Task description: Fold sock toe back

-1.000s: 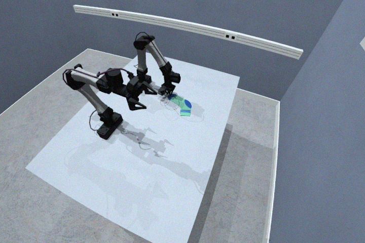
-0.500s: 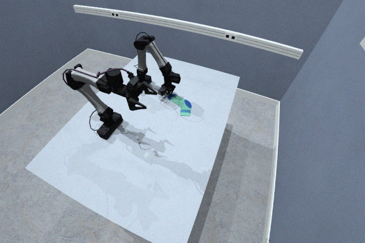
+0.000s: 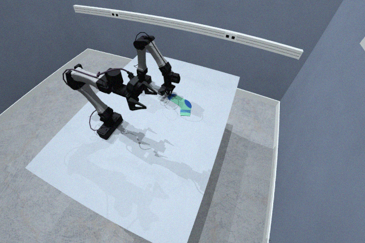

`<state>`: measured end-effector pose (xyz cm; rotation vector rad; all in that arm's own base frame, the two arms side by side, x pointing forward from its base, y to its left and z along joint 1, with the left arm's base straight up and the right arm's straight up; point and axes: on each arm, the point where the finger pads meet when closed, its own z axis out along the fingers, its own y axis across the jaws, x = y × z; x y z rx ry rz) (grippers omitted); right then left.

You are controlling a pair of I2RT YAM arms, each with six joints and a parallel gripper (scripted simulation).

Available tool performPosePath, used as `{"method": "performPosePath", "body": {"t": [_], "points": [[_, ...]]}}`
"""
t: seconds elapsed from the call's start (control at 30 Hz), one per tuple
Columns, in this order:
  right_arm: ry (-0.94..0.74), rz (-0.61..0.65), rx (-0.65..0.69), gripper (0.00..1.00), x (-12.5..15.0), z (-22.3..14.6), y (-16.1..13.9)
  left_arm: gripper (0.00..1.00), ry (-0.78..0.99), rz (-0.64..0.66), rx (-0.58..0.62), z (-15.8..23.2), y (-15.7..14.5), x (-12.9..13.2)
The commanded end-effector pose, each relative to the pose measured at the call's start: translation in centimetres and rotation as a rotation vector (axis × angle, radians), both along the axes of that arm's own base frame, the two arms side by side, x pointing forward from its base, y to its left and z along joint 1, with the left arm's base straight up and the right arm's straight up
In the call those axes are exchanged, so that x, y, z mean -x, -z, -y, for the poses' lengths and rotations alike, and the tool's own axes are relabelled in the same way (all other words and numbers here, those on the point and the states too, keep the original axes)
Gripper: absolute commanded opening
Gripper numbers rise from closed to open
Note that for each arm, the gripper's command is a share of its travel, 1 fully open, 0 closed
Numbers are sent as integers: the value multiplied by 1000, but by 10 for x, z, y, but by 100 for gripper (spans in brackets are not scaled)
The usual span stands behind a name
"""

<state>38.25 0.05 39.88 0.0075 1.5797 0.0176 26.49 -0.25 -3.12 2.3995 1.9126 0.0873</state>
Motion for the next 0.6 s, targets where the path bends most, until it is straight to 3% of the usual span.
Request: {"method": "performPosePath", "body": {"t": [0.0, 0.27, 0.3, 0.37, 0.57], "points": [[-3, 31, 3, 100, 3, -1, -13, 21, 16, 24, 18, 4, 14, -3], [-3, 31, 3, 100, 3, -1, -13, 17, 16, 33, 18, 4, 13, -6], [-3, 31, 3, 100, 3, -1, -13, 16, -11, 163, 44, 6, 1, -23], [-3, 31, 3, 100, 3, -1, -13, 15, -9, 175, 52, 7, 7, -22], [-3, 31, 3, 100, 3, -1, -13, 11, 8, 97, 75, 15, 21, -8]]}}
